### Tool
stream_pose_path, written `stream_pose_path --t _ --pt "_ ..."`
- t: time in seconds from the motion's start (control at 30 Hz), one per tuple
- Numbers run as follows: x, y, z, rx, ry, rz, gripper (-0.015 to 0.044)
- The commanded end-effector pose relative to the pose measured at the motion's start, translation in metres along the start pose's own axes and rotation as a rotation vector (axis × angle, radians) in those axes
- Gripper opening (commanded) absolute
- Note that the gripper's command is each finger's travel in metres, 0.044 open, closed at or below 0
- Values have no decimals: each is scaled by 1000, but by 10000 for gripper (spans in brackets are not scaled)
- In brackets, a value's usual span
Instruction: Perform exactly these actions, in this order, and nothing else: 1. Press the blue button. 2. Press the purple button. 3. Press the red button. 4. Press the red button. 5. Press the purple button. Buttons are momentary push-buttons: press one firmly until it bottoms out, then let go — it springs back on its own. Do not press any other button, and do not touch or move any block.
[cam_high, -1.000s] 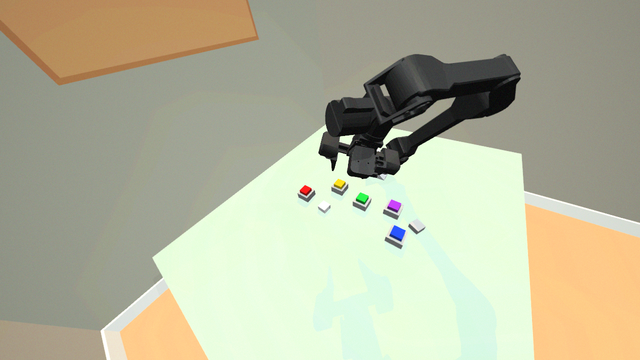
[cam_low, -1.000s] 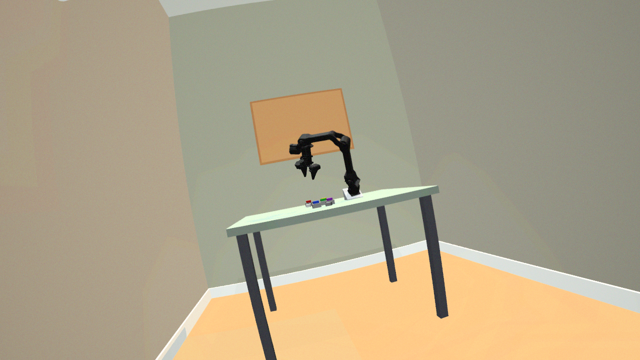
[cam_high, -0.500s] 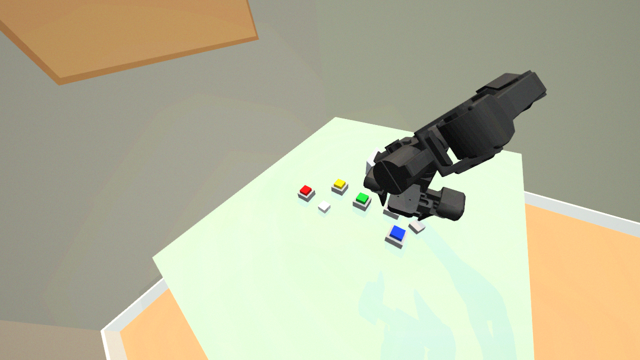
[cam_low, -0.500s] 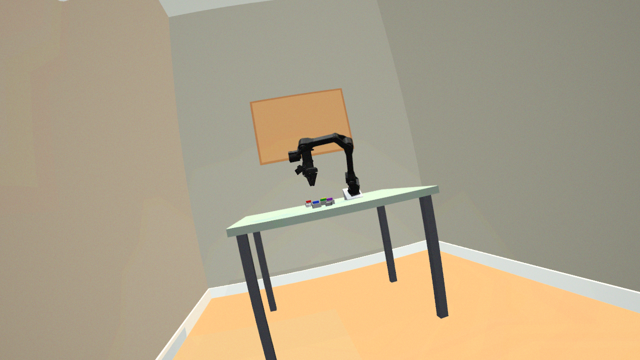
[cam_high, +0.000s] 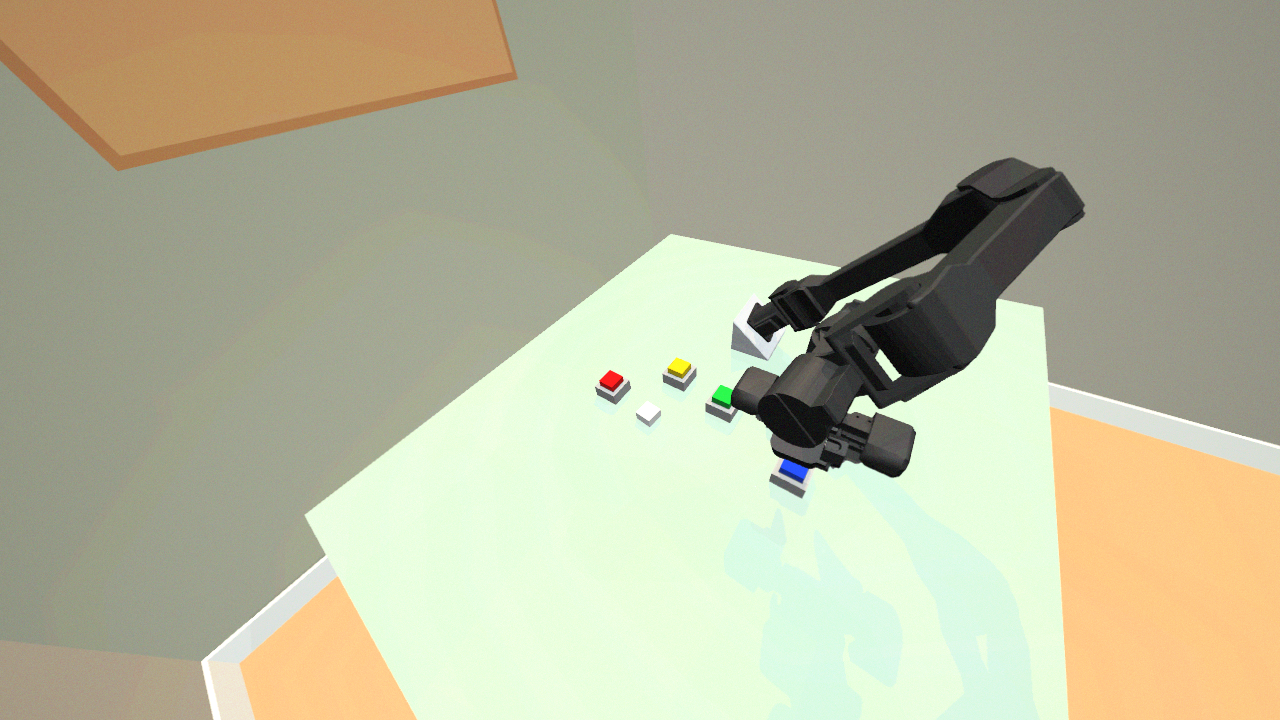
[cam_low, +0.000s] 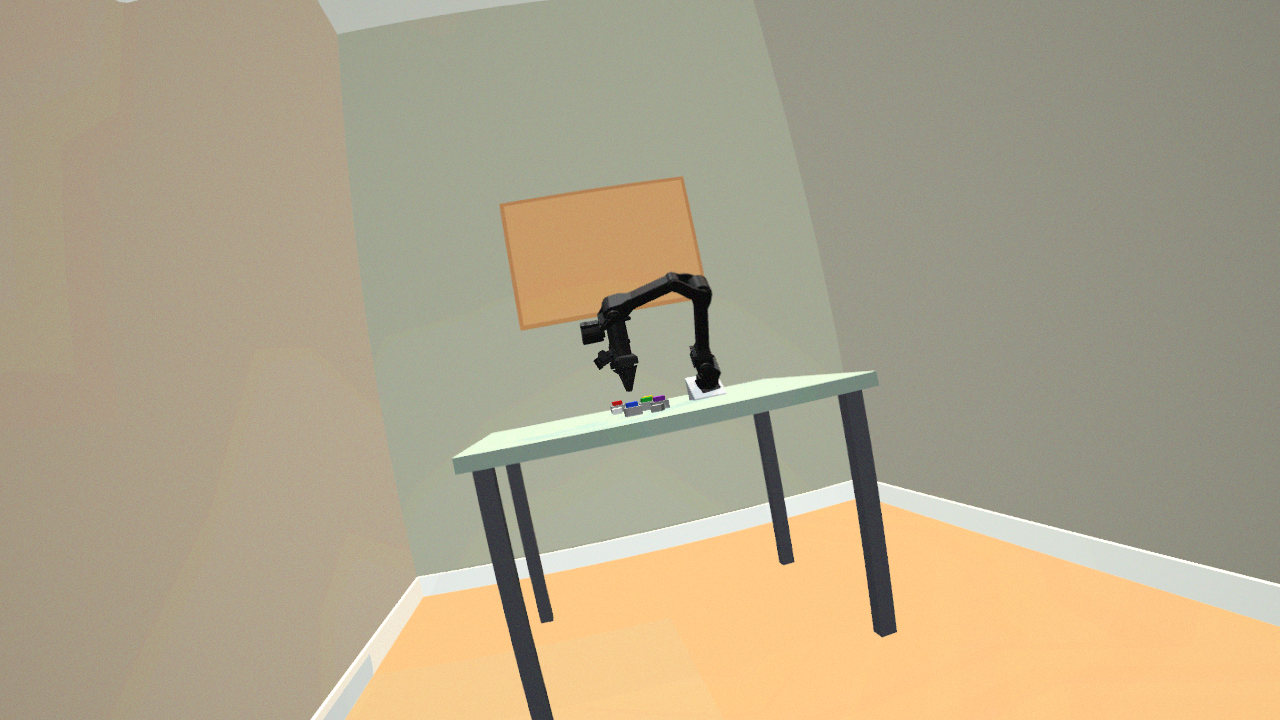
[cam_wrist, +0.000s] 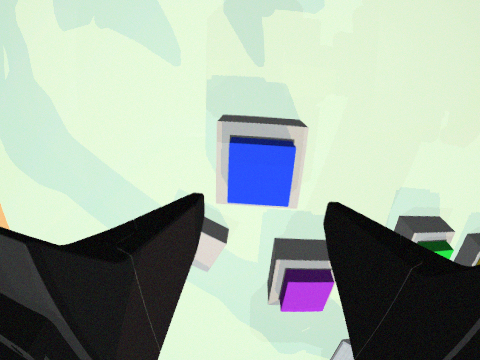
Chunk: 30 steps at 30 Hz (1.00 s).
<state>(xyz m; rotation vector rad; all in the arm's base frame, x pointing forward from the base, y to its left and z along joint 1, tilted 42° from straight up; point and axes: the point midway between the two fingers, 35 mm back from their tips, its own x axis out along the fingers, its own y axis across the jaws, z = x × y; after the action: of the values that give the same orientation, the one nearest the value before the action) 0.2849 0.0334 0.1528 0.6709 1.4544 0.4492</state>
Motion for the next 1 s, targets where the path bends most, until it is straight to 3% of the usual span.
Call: stream_pose_path --t 0.0,0.1,0.97 --pt "7 1 0 4 -10 6 85" --pt "7 1 0 4 -10 6 20" --pt "30 1 1 3 -11 6 20"
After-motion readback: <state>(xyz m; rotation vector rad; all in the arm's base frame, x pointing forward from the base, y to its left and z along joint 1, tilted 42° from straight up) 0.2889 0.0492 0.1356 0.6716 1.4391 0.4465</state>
